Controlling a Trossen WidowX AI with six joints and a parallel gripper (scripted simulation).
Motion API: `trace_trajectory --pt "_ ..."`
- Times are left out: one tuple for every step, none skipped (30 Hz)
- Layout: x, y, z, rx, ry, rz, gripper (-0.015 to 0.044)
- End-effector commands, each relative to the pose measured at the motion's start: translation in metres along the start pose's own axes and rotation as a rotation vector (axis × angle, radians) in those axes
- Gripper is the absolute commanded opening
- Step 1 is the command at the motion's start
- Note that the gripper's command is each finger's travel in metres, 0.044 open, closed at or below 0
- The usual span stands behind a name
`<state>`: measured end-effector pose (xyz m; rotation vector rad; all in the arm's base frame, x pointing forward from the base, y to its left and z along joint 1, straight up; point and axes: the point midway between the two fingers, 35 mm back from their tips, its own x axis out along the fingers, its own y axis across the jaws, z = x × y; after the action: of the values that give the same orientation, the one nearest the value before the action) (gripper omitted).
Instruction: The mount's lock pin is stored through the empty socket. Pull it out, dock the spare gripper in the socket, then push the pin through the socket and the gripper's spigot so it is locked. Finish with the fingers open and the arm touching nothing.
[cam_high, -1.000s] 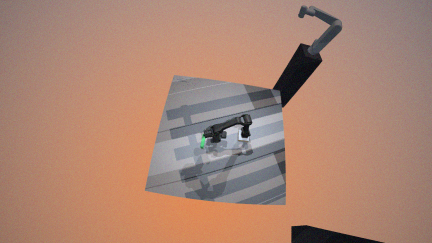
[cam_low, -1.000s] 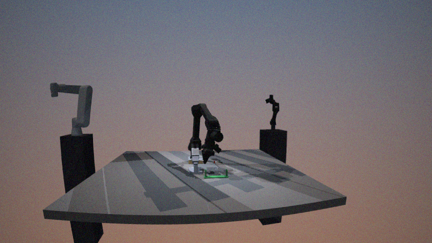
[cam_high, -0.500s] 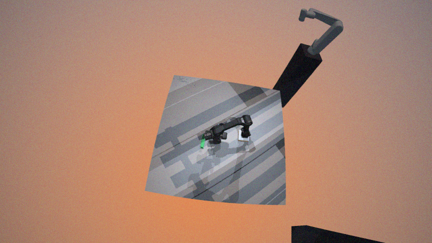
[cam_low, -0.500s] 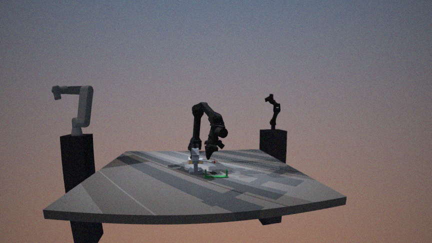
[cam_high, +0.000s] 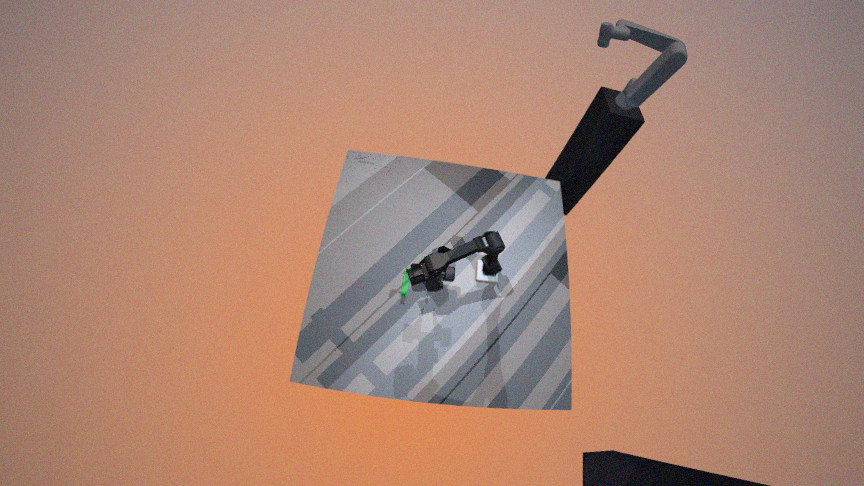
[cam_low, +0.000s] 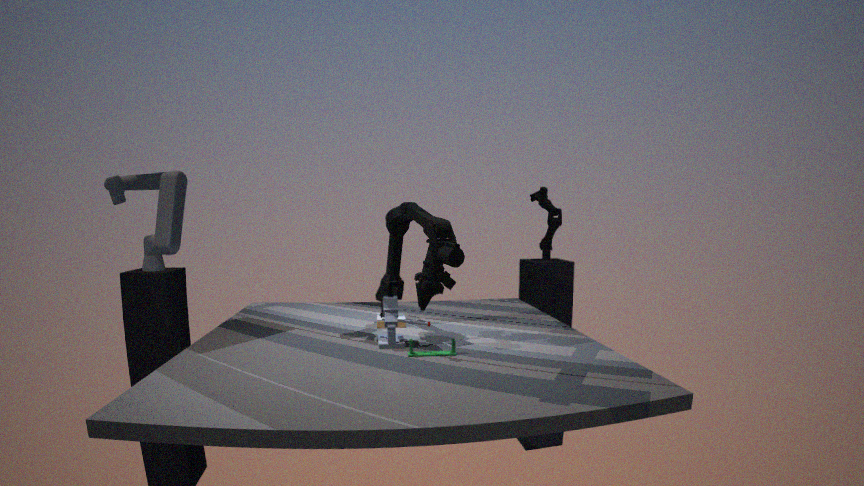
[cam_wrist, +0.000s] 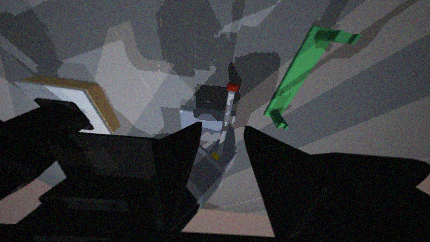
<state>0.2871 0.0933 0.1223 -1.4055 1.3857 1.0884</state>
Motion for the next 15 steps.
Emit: trace_trajectory --pt "-0.0097 0.0000 0.0043 0.001 -0.001 0.000 0.0200" --pt "-0.0118 0.0001 0.0052 0.000 -0.001 0.000 0.0200" --pt "-0.0140 0.0002 0.0060 -0.001 0.000 0.000 0.0200" --pt "-0.0161 0.0003 0.0069 -0.002 0.000 0.000 0.0200" --pt "-0.0183 0.0004 0.0077 -0.002 0.001 0.000 0.0200" --pt "-0.0107 0.0004 0.0042 -0.004 0.002 0.000 0.0226" --pt "-0.0107 0.0004 0.0042 -0.004 0.002 0.000 0.0253" --pt "-0.0107 0.0004 0.0042 -0.004 0.002 0.000 0.0279" --pt "-0.0107 0.0004 0.0042 -0.004 0.002 0.000 0.0305" --pt "-0.0107 0.0004 0.0042 -0.004 0.002 0.000 0.0331" --pt "-0.0107 0.0004 0.0042 -0.004 0.002 0.000 0.0358" --pt "-0.0107 0.0004 0.0042 -0.004 0.002 0.000 0.0384" --pt "-0.0107 0.0004 0.0042 -0.004 0.002 0.000 0.0410" --pt "-0.0107 0.0004 0.0042 -0.004 0.002 0.000 0.0436" --pt "-0.0107 0.0004 0.0042 -0.004 0.002 0.000 0.0440"
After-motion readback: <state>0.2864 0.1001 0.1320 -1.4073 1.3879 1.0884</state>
